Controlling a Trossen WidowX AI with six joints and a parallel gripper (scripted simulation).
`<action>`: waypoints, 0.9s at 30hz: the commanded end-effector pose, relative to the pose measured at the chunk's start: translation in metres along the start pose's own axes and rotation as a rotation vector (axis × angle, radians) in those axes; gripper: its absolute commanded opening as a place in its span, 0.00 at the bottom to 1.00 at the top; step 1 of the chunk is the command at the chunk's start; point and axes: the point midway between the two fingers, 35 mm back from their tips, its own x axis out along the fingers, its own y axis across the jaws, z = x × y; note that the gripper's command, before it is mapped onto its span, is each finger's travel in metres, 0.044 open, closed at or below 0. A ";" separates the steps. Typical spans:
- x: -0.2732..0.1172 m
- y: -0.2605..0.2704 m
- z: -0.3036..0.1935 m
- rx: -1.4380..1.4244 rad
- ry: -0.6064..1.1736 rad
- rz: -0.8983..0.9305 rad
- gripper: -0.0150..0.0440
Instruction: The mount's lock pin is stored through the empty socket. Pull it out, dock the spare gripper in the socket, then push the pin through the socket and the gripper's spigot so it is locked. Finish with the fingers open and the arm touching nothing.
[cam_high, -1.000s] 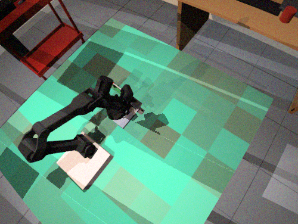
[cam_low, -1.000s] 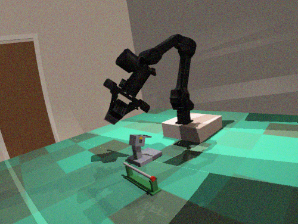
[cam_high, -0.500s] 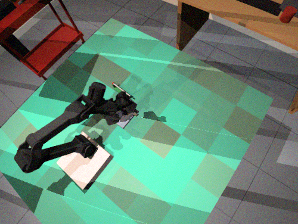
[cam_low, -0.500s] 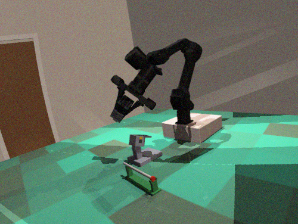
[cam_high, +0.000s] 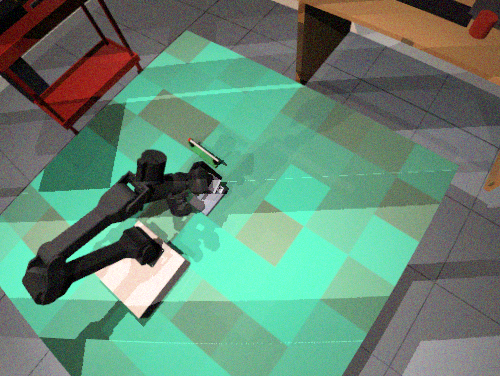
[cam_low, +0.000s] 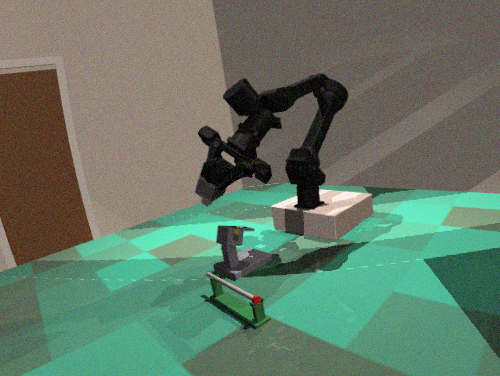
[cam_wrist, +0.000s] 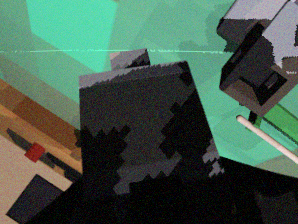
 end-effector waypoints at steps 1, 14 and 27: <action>-0.006 -0.002 -0.002 0.093 0.052 0.005 0.25; -0.019 -0.016 0.001 0.345 0.165 -0.024 0.25; -0.028 -0.030 0.002 0.593 0.274 -0.082 0.25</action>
